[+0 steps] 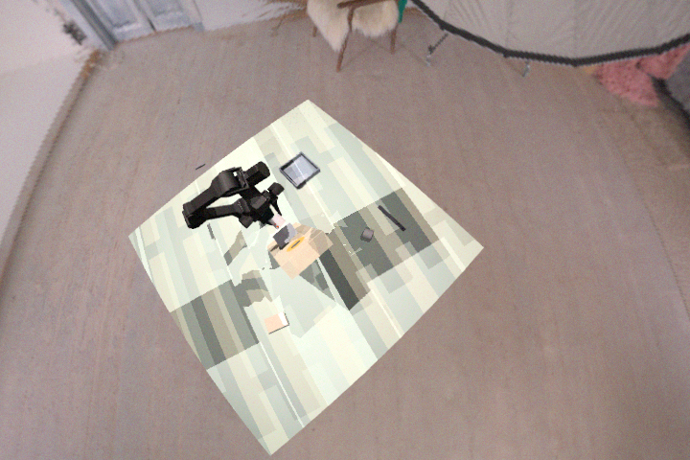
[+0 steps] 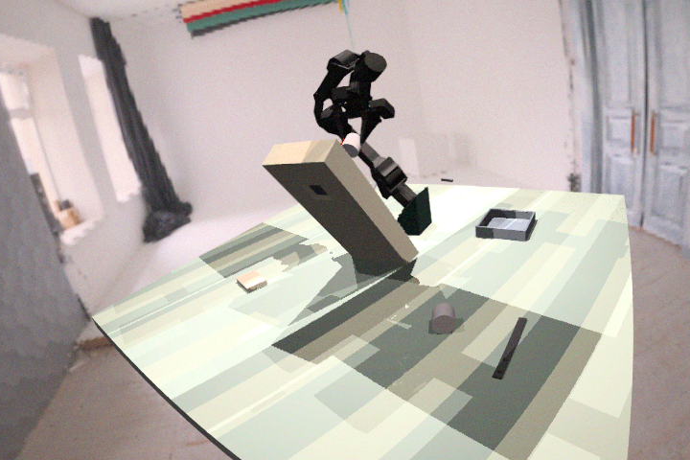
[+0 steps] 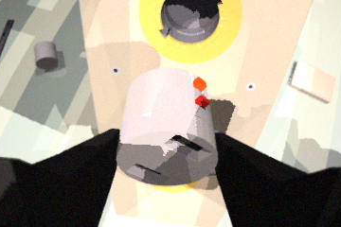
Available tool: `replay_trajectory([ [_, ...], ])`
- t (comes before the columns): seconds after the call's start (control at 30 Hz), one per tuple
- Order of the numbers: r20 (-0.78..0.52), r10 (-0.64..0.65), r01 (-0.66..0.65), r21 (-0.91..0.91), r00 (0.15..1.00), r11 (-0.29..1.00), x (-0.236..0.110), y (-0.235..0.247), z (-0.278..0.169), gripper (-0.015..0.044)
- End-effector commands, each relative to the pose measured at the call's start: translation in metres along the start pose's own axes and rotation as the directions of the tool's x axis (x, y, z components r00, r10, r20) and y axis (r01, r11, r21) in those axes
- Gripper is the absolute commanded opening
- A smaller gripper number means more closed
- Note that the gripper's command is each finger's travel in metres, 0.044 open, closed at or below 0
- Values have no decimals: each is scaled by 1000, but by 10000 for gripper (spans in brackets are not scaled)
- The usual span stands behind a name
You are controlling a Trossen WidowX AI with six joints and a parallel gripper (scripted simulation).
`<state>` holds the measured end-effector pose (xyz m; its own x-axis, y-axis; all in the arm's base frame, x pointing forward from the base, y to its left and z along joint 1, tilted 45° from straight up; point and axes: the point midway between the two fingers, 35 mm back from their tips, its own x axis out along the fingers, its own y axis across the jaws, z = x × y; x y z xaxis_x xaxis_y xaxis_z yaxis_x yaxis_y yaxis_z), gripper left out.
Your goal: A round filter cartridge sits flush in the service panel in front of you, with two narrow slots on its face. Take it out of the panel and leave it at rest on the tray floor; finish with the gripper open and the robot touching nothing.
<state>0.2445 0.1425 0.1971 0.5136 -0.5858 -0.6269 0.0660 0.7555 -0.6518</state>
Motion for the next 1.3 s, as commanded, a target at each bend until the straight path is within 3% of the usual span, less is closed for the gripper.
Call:
replay_trajectory([
  [0.0,-14,-16,16,-6,1000,1000,2,17,2,0],
  [0.6,-57,-91,91,-2,994,996,21,85,3,0],
  [0.67,-54,-68,67,-19,996,998,17,76,1,0],
  [0.97,-133,82,-114,-251,988,961,19,134,-30,0],
  [1.27,-224,238,-322,-507,945,800,15,191,-67,0],
])
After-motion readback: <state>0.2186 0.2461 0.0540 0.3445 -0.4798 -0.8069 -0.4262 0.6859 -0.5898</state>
